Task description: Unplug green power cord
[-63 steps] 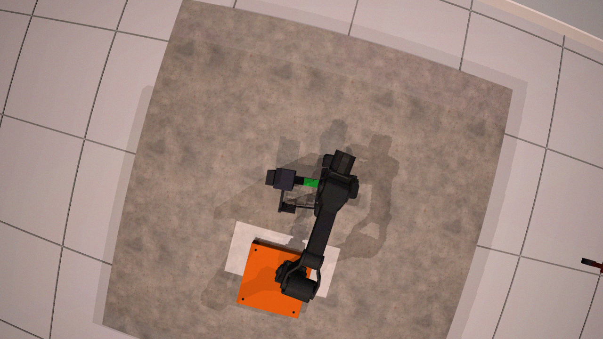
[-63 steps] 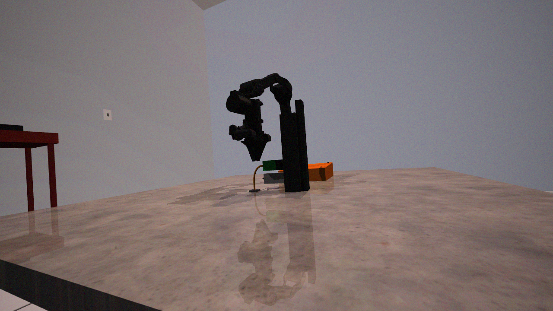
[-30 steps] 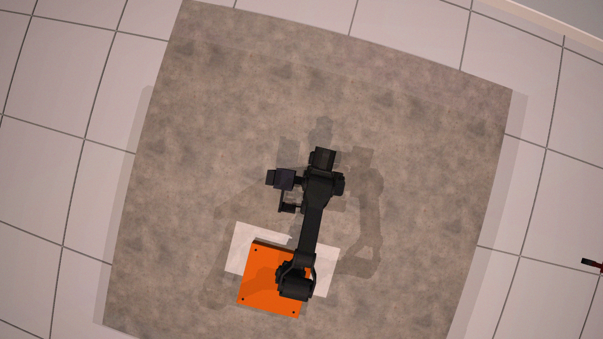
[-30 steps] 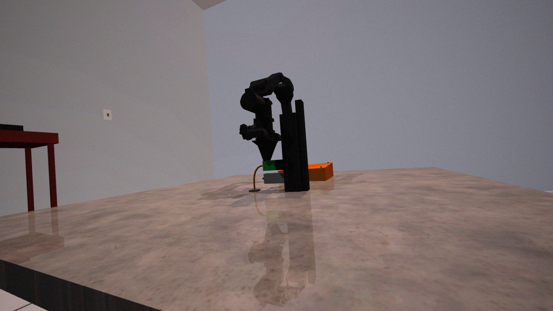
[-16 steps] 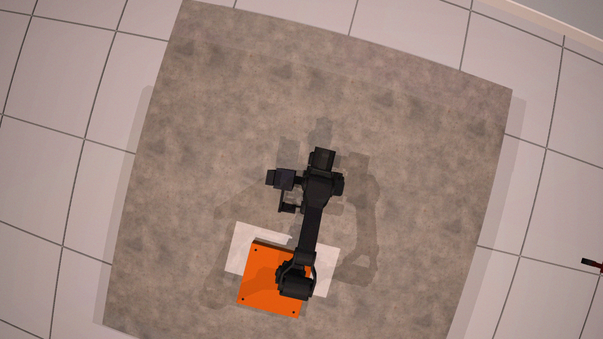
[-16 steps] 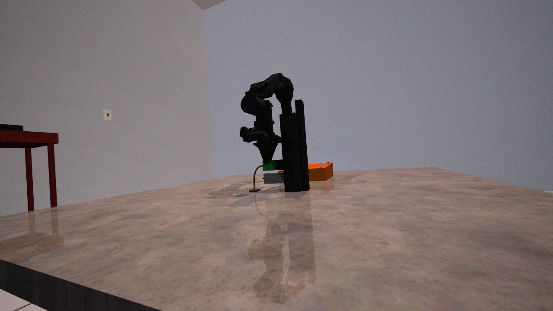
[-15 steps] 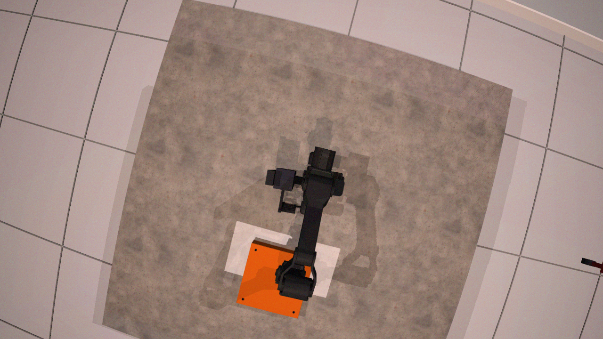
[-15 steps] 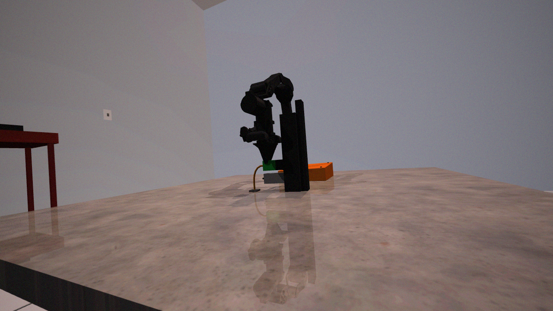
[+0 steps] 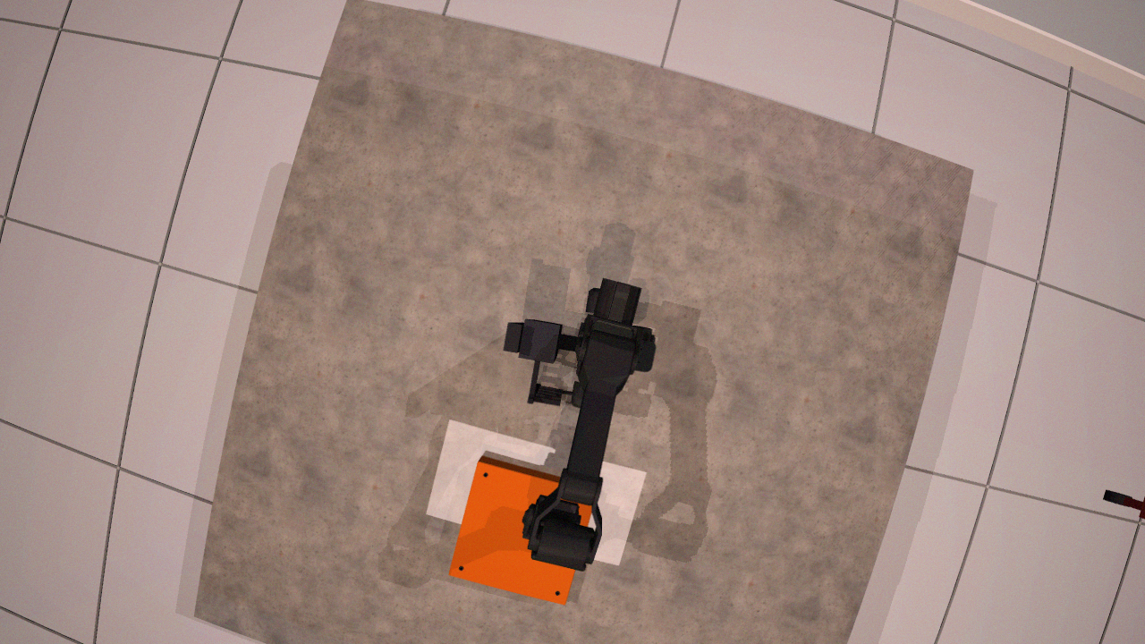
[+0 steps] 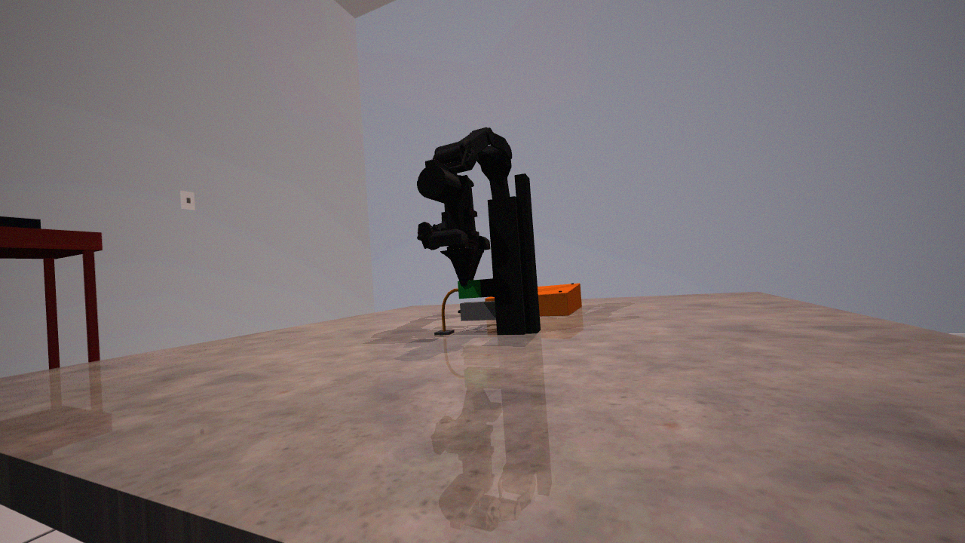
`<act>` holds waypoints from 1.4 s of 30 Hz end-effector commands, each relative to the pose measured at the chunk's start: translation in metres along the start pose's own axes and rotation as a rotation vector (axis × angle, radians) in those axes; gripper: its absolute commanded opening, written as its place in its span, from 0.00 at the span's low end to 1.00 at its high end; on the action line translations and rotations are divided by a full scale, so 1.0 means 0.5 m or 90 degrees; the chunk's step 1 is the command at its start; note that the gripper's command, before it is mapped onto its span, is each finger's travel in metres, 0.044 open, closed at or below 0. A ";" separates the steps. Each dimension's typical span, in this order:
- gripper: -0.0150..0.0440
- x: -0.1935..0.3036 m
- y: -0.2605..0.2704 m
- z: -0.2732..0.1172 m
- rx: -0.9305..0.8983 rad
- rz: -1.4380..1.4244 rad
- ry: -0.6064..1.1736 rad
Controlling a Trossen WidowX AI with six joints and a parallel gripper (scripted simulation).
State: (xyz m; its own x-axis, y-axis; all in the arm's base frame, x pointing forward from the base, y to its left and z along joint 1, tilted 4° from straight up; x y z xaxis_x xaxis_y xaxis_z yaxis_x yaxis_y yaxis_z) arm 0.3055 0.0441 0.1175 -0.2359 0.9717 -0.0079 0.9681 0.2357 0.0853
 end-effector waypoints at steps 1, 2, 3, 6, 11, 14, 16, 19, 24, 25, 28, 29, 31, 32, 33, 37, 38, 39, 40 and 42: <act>0.25 -0.027 0.002 -0.002 -0.002 0.007 -0.015; 0.25 -0.030 0.002 -0.002 -0.001 0.007 -0.015; 0.25 -0.033 0.002 -0.002 -0.001 0.007 -0.015; 0.25 -0.043 0.002 -0.002 -0.001 0.007 -0.015; 0.25 -0.059 0.002 -0.003 -0.001 0.007 -0.016; 0.25 -0.069 0.001 -0.004 -0.001 0.007 -0.016; 0.25 -0.075 0.001 -0.004 -0.001 0.007 -0.017; 0.25 -0.085 -0.001 -0.005 0.000 0.007 -0.017; 0.25 -0.101 -0.004 -0.006 0.000 0.007 -0.018; 0.25 -0.104 -0.005 -0.006 0.000 0.008 -0.018; 0.39 -0.086 -0.005 -0.005 0.000 0.008 -0.018; 0.43 -0.079 -0.005 -0.004 0.001 0.008 -0.018; 0.52 -0.076 -0.005 -0.004 0.001 0.008 -0.018; 0.57 -0.076 -0.005 -0.004 0.001 0.008 -0.018; 0.61 -0.076 -0.005 -0.004 0.001 0.008 -0.018; 0.79 -0.076 -0.005 -0.004 0.001 0.008 -0.018; 0.83 -0.076 -0.005 -0.004 0.001 0.008 -0.018; 0.88 -0.081 -0.004 -0.005 0.001 0.008 -0.018; 0.92 -0.090 -0.004 -0.007 0.001 0.008 -0.019; 1.00 -0.120 -0.002 -0.014 0.001 0.008 -0.019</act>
State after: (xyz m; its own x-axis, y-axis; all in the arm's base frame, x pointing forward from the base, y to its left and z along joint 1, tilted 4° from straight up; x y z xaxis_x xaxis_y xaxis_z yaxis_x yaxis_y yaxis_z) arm 0.3138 0.0007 0.1216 -0.2284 0.9730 -0.0335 0.9695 0.2304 0.0838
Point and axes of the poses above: the point midway between the two fingers, 35 mm back from their tips, its own z axis out along the fingers, its own y axis across the jaws, x = y × z, the point moved 2 cm from there along -z, back along the fingers
